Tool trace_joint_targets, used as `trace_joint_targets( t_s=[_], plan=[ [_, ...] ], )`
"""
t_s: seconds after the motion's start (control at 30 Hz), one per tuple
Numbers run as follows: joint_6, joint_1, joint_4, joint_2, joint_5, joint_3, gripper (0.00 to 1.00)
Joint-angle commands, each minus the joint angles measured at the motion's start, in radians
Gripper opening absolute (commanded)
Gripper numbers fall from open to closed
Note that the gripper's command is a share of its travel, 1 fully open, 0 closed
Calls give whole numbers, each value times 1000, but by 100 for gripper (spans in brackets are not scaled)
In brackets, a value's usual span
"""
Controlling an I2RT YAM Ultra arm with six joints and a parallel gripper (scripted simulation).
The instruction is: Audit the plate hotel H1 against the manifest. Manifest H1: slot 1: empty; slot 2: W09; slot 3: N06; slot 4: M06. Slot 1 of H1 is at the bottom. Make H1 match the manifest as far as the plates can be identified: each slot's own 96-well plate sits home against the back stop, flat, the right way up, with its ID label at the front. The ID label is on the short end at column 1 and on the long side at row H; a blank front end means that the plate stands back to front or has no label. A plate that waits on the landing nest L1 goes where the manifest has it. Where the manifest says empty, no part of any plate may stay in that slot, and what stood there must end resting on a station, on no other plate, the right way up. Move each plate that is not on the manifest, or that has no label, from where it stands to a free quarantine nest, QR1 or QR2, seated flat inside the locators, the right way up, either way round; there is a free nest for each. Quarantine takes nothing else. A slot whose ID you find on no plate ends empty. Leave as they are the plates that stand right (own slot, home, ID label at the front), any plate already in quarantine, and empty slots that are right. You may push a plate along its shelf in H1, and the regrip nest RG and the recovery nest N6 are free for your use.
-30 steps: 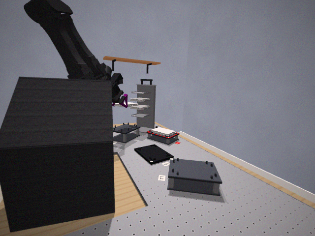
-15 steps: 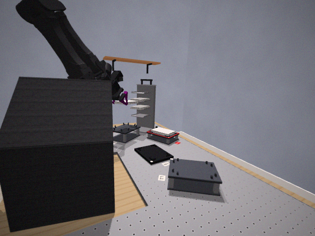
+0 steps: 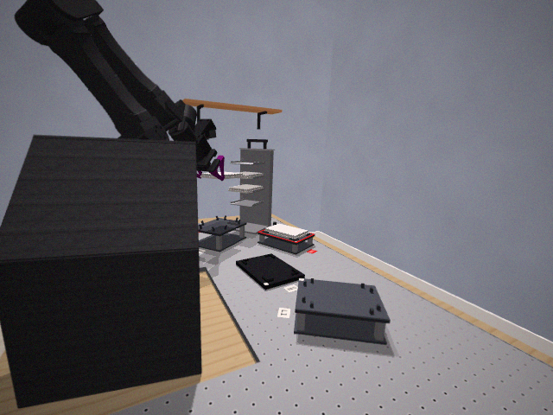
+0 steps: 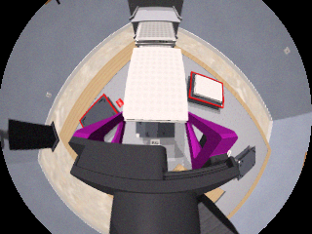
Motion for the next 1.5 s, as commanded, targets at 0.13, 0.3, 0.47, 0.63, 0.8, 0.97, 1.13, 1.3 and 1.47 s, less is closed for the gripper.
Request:
trace_joint_targets(
  t_s=[0.13, 0.3, 0.47, 0.63, 0.8, 0.97, 1.13, 1.3, 1.47],
  plan=[
    [-12, -38, -69, -58, -26, 51, 85],
    [-16, -61, -107, -81, -48, 65, 85],
    [-19, -79, -135, -97, -66, 76, 85],
    [-22, -97, -162, -111, -85, 88, 85],
    [-27, -122, -196, -128, -109, 103, 85],
    [-32, -149, -228, -143, -135, 118, 85],
    [-35, -165, -247, -152, -152, 127, 85],
    [-40, -191, -276, -163, -177, 142, 85],
    [-46, -220, -305, -174, -205, 157, 85]
  ],
)
